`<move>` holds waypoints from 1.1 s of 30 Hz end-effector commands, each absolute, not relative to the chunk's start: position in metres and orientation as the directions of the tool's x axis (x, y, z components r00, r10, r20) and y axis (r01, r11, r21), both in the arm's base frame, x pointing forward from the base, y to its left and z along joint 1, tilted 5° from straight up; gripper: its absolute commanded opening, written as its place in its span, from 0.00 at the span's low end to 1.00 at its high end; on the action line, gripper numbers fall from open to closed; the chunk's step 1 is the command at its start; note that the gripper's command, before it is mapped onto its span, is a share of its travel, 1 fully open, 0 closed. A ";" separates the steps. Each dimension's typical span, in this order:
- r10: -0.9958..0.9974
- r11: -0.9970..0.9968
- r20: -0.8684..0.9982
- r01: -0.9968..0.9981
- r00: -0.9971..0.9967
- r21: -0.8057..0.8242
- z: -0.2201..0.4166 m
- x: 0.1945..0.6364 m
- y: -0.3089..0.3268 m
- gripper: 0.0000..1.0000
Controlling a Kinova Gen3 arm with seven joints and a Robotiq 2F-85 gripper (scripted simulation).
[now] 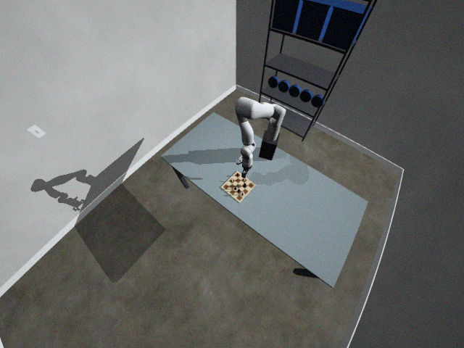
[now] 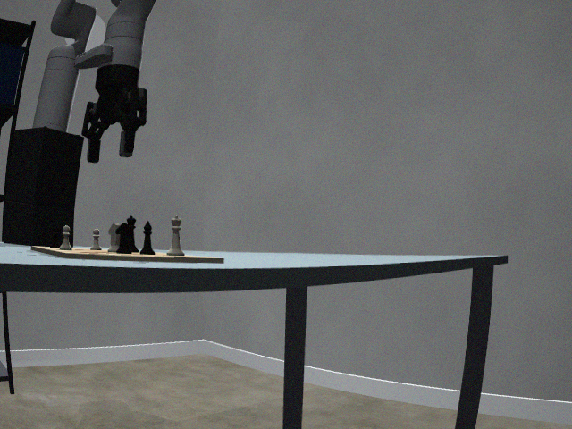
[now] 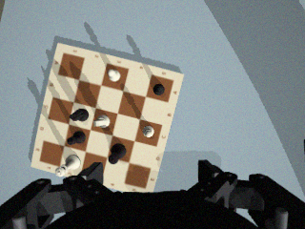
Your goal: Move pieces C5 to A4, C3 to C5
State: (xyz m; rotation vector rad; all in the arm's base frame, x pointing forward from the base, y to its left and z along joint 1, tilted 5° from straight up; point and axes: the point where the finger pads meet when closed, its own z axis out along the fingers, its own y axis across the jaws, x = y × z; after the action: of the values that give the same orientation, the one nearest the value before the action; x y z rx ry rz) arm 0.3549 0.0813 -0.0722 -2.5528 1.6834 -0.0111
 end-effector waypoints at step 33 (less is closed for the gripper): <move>-0.430 0.902 -0.102 -0.432 -0.897 -0.001 -0.102 0.363 0.071 1.00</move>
State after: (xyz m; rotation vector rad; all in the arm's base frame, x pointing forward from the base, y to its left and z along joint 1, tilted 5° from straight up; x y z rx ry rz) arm 0.3682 0.0755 -0.0962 -1.0104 2.8544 0.0002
